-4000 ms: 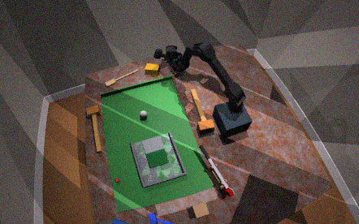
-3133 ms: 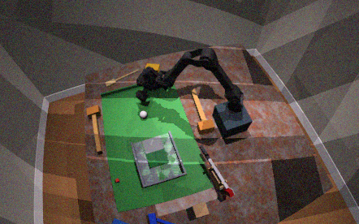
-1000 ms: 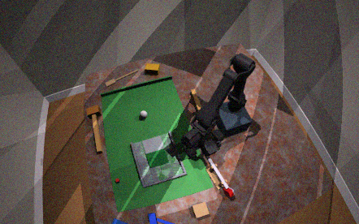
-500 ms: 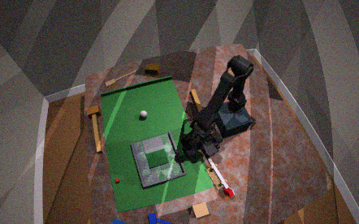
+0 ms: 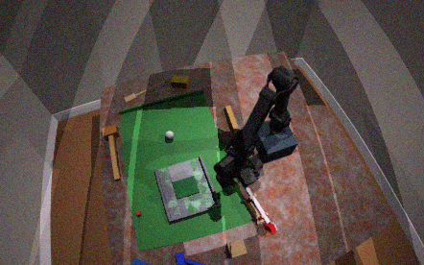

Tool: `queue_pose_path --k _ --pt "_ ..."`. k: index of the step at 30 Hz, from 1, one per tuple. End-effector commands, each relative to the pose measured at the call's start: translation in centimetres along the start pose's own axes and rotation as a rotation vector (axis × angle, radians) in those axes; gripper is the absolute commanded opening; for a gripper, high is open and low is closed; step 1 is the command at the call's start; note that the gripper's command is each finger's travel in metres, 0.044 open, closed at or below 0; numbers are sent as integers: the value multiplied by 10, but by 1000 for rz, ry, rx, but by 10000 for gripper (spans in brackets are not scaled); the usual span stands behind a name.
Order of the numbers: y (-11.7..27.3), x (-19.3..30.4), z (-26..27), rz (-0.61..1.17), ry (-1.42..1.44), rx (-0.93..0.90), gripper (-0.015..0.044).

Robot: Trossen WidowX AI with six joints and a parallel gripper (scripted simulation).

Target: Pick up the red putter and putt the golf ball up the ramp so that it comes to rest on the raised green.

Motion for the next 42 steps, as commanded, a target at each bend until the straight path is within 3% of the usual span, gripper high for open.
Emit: queue_pose_path --k 1,6,13,18,30,42 --pt "0 0 0 0 0 0 177" --pt "0 0 0 0 0 0 46" --pt "0 0 0 0 0 0 0" --pt "15 -6 -2 0 0 0 0" --pt "96 -25 5 0 -2 -3 0" --pt "98 -2 -14 27 -137 25 0"
Point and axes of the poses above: the point midway between the two fingers, 35 mm back from their tips, its own y axis back along the fingers, its own z axis across the jaws, x = y × z, the point moved 5 cm from there along y, back along the fingers, and after that the axes turned 13 degrees about -y, right-handed, at the moved point
